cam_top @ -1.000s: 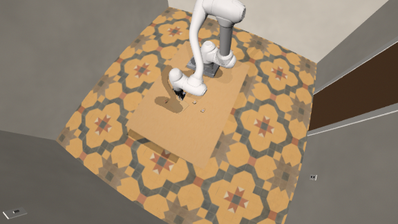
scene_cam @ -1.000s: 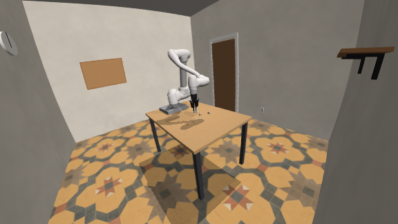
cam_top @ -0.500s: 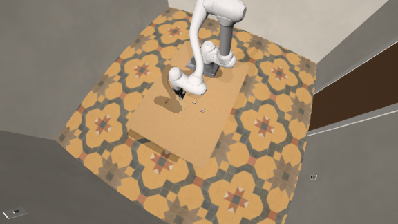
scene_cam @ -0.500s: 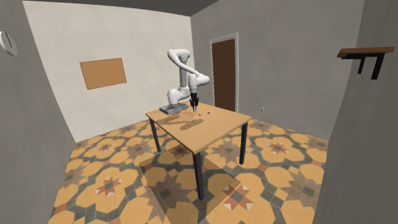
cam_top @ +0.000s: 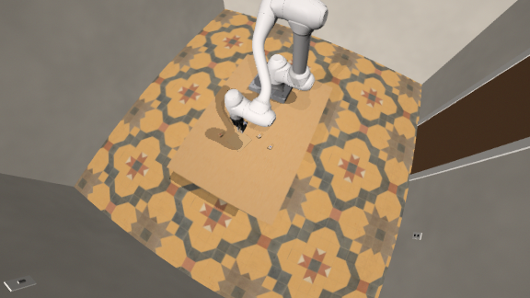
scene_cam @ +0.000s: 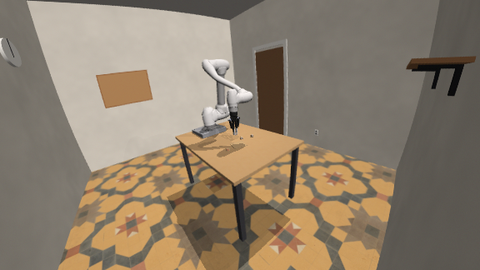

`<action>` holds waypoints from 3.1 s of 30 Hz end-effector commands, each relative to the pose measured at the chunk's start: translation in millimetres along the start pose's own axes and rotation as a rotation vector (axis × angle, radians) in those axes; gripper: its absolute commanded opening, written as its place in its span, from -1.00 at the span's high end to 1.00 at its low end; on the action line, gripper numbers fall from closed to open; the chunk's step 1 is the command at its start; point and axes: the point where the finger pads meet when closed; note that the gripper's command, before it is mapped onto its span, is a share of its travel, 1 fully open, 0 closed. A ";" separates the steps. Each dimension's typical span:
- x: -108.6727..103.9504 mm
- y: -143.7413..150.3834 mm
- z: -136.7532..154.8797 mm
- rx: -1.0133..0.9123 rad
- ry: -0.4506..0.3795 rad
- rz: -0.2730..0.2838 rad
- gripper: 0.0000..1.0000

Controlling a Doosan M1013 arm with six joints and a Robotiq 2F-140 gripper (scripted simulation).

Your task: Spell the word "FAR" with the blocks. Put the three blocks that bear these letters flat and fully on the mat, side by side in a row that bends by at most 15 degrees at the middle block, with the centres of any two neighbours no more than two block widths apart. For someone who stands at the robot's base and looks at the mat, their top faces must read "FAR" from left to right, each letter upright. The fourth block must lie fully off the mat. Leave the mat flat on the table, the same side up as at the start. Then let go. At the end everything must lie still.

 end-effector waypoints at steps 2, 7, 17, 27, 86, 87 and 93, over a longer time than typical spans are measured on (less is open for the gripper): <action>-5.5 2.4 1.9 -0.004 -0.005 0.004 0.74; -5.5 2.4 1.9 -0.004 -0.005 0.004 0.74; -5.5 2.4 1.9 -0.006 -0.005 0.004 0.74; -5.6 3.2 2.5 -0.095 -0.006 0.003 0.74; -6.2 21.2 15.1 -2.069 -0.007 -0.003 0.74; -6.2 21.2 15.1 -2.069 -0.007 -0.003 0.74; -6.2 23.6 16.8 -2.328 -0.007 -0.004 0.74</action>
Point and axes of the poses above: the point where the finger pads meet when closed, its own x axis out along the fingers, its own y axis across the jaws, z = x × y, and after that the axes turned 13 degrees about x, right-handed
